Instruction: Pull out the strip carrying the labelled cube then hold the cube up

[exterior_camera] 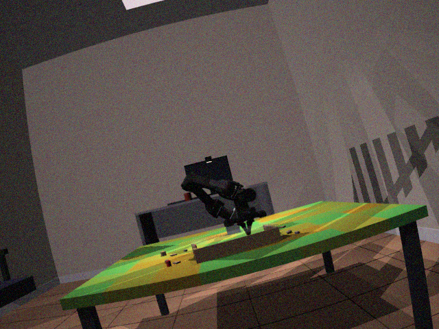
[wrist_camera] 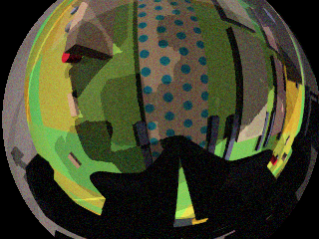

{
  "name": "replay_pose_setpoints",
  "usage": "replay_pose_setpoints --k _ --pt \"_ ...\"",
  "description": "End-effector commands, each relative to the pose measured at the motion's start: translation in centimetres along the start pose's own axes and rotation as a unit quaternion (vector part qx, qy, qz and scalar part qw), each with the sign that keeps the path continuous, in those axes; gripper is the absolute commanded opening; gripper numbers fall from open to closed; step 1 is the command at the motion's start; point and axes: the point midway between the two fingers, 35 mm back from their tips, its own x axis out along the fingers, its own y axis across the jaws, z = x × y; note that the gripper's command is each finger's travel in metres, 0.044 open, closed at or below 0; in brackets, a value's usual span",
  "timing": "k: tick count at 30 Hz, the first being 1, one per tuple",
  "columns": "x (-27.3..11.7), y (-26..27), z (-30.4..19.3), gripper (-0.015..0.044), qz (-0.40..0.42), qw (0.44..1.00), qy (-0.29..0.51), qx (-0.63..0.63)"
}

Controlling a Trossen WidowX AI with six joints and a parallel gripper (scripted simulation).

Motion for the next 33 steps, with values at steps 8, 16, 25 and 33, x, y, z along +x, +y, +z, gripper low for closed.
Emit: replay_pose_setpoints --k 8,16,25,33 --pt "0.2 -0.1 0.1 0.0 -0.002 1.0 0.0 0.0" --pt "0.3 -0.1 0.1 0.0 -0.002 1.0 0.0 0.0" --pt "0.3 0.0 -1.2 0.0 -0.002 1.0 0.0 -0.001" --pt "0.4 0.1 -2.5 0.0 -0.002 1.0 0.0 -0.001"
